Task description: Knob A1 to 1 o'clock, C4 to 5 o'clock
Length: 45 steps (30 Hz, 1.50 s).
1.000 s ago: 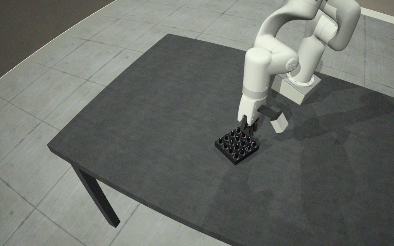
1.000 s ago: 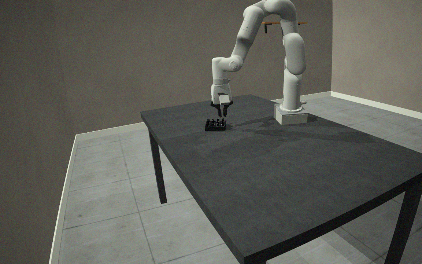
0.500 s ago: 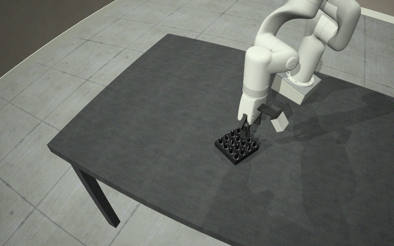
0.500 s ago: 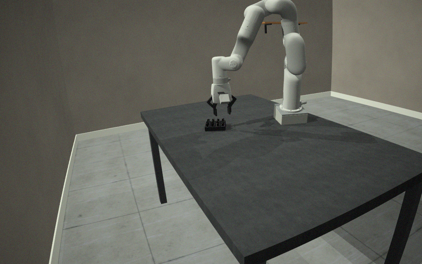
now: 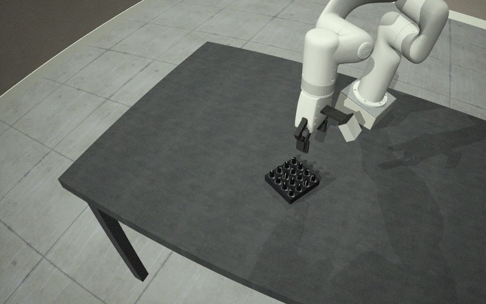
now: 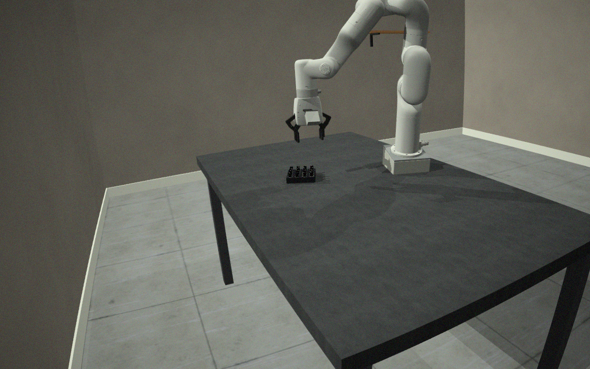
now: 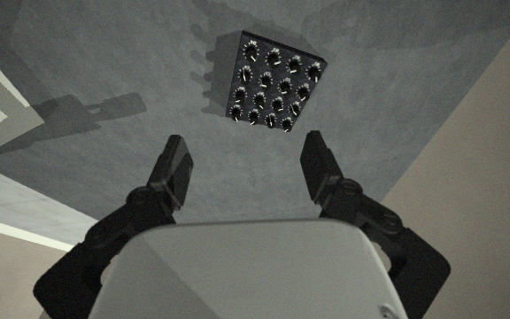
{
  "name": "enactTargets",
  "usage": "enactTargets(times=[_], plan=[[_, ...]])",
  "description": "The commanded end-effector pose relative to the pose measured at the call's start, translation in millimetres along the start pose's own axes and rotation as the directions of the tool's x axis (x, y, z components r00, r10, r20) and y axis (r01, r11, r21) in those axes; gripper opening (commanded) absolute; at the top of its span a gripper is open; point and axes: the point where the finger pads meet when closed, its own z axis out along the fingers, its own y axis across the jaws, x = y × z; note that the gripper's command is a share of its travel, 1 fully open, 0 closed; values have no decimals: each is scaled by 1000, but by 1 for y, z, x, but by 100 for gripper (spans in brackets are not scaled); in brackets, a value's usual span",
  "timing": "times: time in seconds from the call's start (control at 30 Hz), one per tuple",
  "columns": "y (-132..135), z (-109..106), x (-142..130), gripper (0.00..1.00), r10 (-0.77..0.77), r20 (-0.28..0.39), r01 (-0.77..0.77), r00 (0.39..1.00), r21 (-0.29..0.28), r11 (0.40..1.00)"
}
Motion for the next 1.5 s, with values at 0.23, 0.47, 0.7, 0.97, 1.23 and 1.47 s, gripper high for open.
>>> enactTargets(times=[0.23, 0.47, 0.7, 0.97, 1.23, 1.47], plan=[[1, -40, 0, 100, 0, 1, 0, 1000, -4, 1000], [1, -40, 0, 100, 0, 1, 0, 1000, -4, 1000], [1, -40, 0, 100, 0, 1, 0, 1000, -4, 1000], [1, -40, 0, 100, 0, 1, 0, 1000, -4, 1000], [1, -40, 0, 100, 0, 1, 0, 1000, -4, 1000], [1, -40, 0, 100, 0, 1, 0, 1000, -4, 1000]])
